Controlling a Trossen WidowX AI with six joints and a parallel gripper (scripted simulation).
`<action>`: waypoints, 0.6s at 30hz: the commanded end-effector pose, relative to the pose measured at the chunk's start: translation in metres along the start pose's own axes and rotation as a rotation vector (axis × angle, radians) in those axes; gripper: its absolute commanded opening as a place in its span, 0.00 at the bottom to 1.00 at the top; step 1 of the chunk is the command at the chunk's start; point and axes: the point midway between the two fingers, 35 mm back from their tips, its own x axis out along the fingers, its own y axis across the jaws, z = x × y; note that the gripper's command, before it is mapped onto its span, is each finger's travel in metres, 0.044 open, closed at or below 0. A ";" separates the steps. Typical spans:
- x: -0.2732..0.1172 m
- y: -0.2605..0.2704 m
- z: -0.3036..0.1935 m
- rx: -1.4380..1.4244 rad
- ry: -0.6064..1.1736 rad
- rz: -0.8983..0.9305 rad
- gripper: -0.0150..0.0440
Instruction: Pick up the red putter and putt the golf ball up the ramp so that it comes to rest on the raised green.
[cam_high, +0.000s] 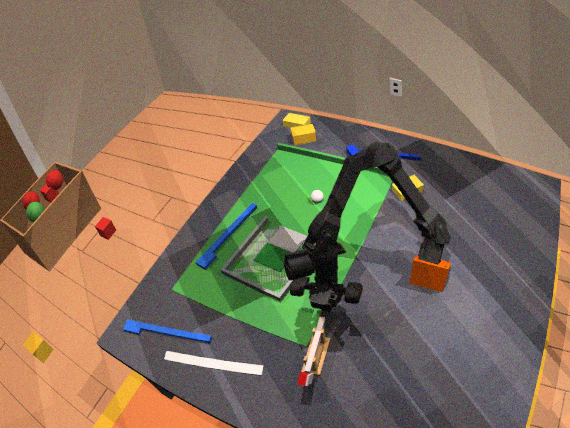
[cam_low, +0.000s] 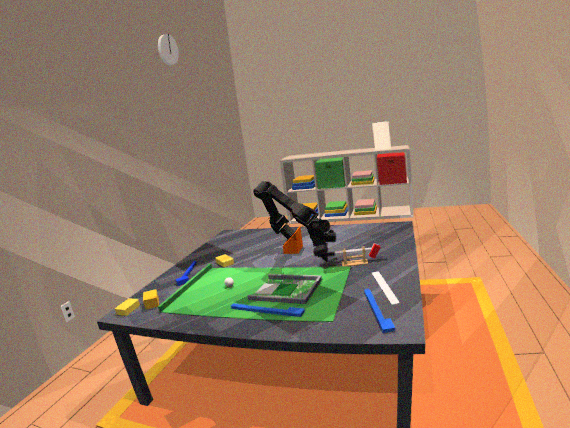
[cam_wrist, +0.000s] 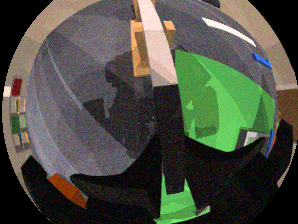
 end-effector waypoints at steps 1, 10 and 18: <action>-0.013 -0.004 0.006 0.002 -0.007 -0.005 0.25; -0.077 -0.003 0.023 0.000 -0.011 -0.002 0.25; -0.093 -0.005 0.016 0.036 -0.003 -0.010 0.25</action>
